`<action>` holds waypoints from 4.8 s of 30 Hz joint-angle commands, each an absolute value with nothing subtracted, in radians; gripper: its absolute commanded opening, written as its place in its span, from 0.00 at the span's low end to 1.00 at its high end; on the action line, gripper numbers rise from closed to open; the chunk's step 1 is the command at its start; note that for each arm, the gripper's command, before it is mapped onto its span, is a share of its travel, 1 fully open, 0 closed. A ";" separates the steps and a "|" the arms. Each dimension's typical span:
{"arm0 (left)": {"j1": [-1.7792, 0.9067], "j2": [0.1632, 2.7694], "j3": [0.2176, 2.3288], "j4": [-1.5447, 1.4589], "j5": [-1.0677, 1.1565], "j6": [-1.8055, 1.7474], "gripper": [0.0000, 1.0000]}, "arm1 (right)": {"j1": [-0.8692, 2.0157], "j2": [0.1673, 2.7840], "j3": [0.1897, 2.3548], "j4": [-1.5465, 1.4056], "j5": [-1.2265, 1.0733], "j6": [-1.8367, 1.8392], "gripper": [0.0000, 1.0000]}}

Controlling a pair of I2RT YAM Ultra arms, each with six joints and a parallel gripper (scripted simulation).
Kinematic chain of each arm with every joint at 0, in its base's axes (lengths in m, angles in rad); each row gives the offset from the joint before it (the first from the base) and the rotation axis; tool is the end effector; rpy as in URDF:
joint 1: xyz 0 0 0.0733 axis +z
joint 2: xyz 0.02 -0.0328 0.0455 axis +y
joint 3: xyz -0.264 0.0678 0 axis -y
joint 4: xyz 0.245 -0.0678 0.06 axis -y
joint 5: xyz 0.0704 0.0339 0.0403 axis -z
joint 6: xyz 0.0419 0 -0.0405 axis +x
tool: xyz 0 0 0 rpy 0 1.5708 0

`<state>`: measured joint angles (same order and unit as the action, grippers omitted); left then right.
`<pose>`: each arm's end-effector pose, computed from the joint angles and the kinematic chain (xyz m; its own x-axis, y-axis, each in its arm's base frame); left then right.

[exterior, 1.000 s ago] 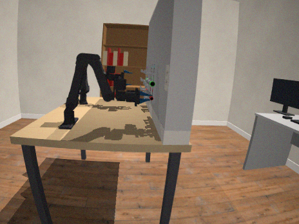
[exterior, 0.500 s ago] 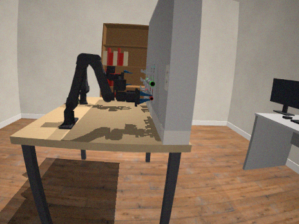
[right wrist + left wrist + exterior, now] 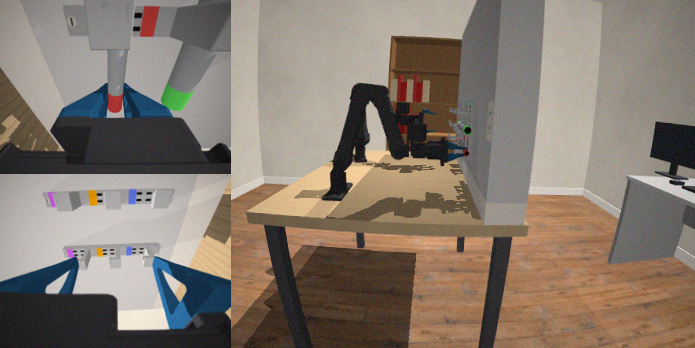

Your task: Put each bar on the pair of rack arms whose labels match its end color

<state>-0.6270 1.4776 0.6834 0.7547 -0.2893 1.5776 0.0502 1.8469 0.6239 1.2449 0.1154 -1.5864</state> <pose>0.2671 -0.1774 0.2444 0.3317 0.9432 0.0181 0.0297 -0.0296 0.9991 0.3436 0.0135 0.1652 -0.0655 -0.9978 0.0131 0.0209 -0.0145 -0.9997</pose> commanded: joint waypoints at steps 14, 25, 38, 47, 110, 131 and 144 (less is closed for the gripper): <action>-0.620 1.451 0.679 0.769 -0.281 1.566 1.00 | 0.045 1.877 0.609 1.267 0.110 -1.574 0.00; -0.620 1.451 0.679 0.769 -0.281 1.566 1.00 | 0.045 1.886 0.608 1.277 0.110 -1.573 0.00; -0.620 1.451 0.679 0.769 -0.281 1.566 1.00 | 0.045 1.894 0.607 1.286 0.110 -1.573 0.06; -0.620 1.451 0.679 0.769 -0.281 1.566 1.00 | 0.045 1.894 0.607 1.286 0.110 -1.573 0.26; -0.620 1.451 0.679 0.769 -0.281 1.566 1.00 | 0.064 1.868 0.464 1.400 0.130 -1.573 1.00; -0.620 1.451 0.679 0.769 -0.281 1.566 1.00 | 0.077 1.717 0.384 1.332 0.143 -1.573 1.00; -0.620 1.451 0.679 0.769 -0.281 1.566 1.00 | 0.085 1.618 0.345 1.274 0.151 -1.574 1.00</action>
<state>-0.6270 1.4776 0.6834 0.7547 -0.2893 1.5776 0.0742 1.6600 0.3573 1.3056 0.1421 -1.5818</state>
